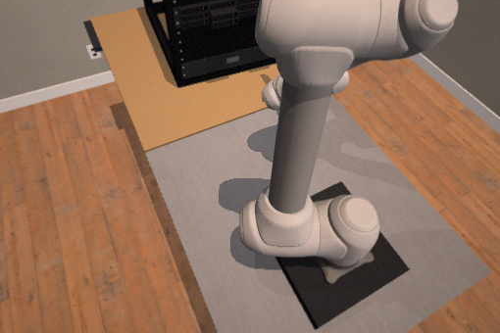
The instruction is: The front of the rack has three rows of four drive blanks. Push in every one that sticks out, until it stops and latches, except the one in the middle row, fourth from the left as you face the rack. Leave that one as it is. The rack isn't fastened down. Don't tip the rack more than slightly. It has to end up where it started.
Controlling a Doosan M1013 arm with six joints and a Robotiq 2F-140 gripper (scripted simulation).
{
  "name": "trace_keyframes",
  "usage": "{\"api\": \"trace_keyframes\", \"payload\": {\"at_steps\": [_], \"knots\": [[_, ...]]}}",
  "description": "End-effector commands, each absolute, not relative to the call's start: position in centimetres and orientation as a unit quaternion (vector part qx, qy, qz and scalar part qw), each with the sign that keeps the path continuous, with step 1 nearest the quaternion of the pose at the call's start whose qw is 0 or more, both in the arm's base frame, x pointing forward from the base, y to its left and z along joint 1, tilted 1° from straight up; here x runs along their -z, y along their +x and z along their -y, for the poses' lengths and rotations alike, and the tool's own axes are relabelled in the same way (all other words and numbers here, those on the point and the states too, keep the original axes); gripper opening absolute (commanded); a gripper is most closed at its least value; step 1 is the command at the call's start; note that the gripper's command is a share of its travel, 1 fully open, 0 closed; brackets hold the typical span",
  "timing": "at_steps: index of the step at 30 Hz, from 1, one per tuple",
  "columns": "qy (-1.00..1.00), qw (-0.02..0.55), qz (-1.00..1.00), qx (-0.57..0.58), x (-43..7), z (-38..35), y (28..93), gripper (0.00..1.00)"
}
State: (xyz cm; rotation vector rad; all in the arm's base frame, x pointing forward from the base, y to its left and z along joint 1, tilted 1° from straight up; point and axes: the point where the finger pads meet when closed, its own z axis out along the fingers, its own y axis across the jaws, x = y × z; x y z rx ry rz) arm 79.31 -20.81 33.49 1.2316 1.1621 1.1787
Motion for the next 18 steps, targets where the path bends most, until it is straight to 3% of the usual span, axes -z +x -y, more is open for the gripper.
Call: {"api": "trace_keyframes", "payload": {"at_steps": [1,18], "knots": [[0.512,0.514,-0.483,-0.491,-33.57,20.82,79.32,1.00],[0.512,0.514,-0.483,-0.491,-33.58,20.18,79.35,1.00]]}}
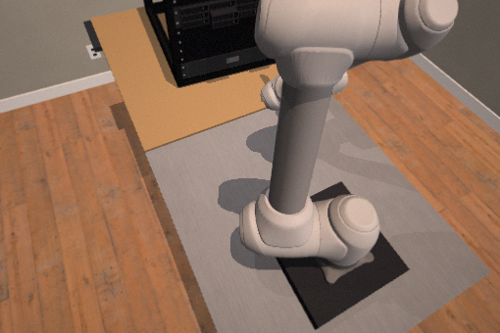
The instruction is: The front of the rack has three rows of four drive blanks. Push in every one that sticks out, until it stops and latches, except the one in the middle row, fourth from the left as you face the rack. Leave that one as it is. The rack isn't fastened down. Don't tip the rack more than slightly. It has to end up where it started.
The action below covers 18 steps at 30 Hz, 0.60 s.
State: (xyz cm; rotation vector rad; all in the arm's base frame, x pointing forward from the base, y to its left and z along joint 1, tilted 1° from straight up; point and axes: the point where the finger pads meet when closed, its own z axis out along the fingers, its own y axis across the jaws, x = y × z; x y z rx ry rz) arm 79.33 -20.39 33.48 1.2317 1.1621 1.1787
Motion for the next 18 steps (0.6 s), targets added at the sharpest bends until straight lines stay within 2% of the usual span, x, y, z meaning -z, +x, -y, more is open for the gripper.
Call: {"api": "trace_keyframes", "payload": {"at_steps": [1,18], "knots": [[0.512,0.514,-0.483,-0.491,-33.6,20.0,79.4,1.00],[0.512,0.514,-0.483,-0.491,-33.6,13.9,79.7,1.00]]}}
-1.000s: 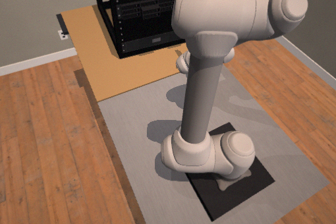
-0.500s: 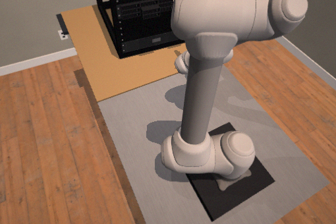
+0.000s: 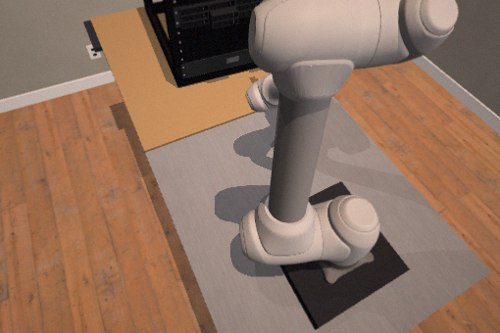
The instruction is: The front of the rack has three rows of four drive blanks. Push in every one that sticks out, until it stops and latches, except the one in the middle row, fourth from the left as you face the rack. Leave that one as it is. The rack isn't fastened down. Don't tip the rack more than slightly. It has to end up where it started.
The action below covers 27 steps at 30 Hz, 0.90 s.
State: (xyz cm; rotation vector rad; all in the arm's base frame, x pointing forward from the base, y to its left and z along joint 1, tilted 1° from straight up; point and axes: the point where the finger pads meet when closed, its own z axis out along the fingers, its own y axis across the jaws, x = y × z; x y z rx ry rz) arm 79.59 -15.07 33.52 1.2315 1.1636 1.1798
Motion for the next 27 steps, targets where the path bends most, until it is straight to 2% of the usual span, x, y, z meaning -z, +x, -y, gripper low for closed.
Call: {"api": "trace_keyframes", "payload": {"at_steps": [1,27], "knots": [[0.512,0.514,-0.483,-0.491,-33.6,13.3,79.7,1.00],[0.512,0.514,-0.483,-0.491,-33.7,0.8,80.4,1.00]]}}
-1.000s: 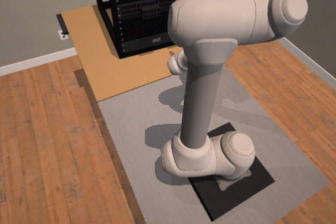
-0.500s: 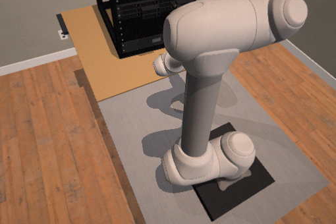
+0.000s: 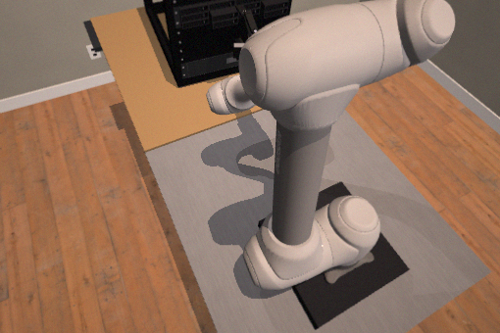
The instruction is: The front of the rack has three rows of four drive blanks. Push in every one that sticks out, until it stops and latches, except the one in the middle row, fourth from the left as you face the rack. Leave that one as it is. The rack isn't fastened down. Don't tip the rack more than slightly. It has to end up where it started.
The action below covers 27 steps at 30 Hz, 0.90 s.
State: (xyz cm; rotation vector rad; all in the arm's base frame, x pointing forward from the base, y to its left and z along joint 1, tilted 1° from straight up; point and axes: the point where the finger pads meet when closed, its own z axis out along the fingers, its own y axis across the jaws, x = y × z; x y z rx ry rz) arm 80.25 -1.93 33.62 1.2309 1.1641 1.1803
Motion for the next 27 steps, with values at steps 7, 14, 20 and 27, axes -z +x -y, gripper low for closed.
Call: {"api": "trace_keyframes", "payload": {"at_steps": [7,14,20,27], "knots": [[0.512,0.514,-0.483,-0.491,-33.7,-0.4,80.4,1.00],[0.512,0.514,-0.483,-0.491,-33.7,-1.1,80.5,1.00],[0.512,0.514,-0.483,-0.491,-33.7,-1.1,80.5,1.00],[0.512,0.514,-0.483,-0.491,-33.7,-1.1,80.5,1.00]]}}
